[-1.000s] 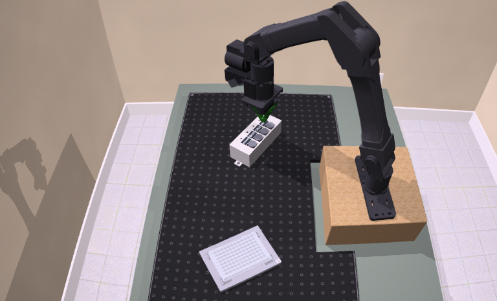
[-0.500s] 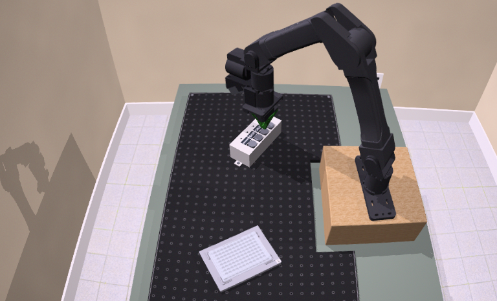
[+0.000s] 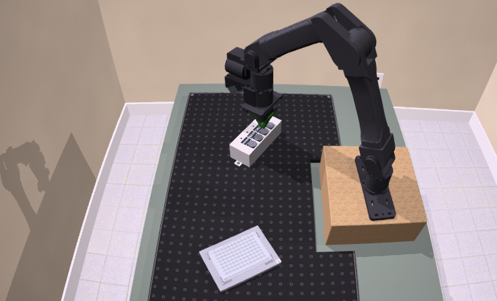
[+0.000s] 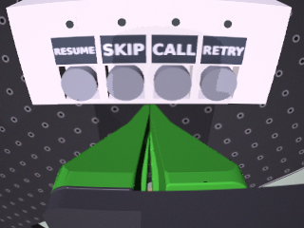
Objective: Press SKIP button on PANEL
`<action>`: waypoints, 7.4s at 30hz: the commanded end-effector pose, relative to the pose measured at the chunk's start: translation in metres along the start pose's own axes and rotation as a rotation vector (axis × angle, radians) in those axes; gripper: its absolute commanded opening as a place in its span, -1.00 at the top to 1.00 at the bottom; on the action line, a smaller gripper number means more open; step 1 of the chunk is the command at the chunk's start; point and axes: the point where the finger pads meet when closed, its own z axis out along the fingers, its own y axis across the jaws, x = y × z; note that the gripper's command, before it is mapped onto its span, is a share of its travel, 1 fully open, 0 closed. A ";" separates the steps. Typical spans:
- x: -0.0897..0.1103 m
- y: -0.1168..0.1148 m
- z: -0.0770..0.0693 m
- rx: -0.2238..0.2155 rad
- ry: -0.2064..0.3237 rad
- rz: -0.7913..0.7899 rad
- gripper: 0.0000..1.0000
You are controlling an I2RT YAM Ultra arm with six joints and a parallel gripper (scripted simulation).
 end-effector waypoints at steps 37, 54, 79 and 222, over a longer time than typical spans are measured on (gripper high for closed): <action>-0.017 0.002 -0.018 -0.002 -0.074 -0.010 1.00; -0.017 0.002 -0.018 -0.002 -0.074 -0.010 1.00; -0.017 0.002 -0.018 -0.002 -0.074 -0.010 1.00; -0.002 0.015 0.035 -0.001 -0.005 0.003 1.00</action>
